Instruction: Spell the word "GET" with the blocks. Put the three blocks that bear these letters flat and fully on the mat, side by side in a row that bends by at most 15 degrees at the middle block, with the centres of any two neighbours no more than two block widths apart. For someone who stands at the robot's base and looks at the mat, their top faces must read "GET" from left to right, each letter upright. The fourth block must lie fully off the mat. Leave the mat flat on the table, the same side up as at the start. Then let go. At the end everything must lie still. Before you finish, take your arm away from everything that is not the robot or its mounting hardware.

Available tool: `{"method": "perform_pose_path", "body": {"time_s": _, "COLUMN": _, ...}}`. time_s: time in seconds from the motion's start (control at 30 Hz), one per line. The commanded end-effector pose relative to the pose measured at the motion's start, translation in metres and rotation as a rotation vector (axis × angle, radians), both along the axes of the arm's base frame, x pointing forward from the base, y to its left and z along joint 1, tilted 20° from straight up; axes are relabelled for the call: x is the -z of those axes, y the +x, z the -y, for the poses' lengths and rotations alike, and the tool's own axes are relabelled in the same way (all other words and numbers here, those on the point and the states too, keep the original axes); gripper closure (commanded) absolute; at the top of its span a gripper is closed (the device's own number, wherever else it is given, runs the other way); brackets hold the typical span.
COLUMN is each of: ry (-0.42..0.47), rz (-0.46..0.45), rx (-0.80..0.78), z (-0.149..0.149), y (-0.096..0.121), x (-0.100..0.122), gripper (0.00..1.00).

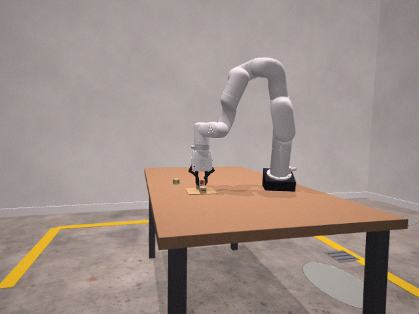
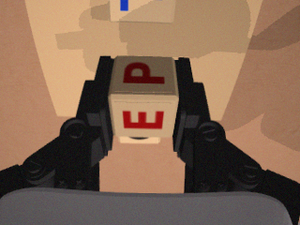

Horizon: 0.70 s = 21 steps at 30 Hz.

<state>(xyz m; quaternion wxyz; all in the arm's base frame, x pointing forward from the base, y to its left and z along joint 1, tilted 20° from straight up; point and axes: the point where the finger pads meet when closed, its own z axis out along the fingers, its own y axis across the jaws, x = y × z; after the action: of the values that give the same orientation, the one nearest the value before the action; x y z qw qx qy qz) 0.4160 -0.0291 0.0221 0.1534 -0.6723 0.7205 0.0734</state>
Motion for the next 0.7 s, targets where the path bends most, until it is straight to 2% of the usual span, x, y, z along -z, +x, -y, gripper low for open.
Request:
{"method": "perform_pose_path", "body": {"time_s": 0.0, "ry": -0.001, "rz": 0.006, "rx": 0.002, "z": -0.0040, "y": 0.0057, "x": 0.0169, "gripper": 0.73}}
{"method": "perform_pose_path", "body": {"time_s": 0.67, "ry": -0.001, "rz": 0.006, "rx": 0.002, "z": -0.0054, "y": 0.0063, "x": 0.0214, "gripper": 0.73}}
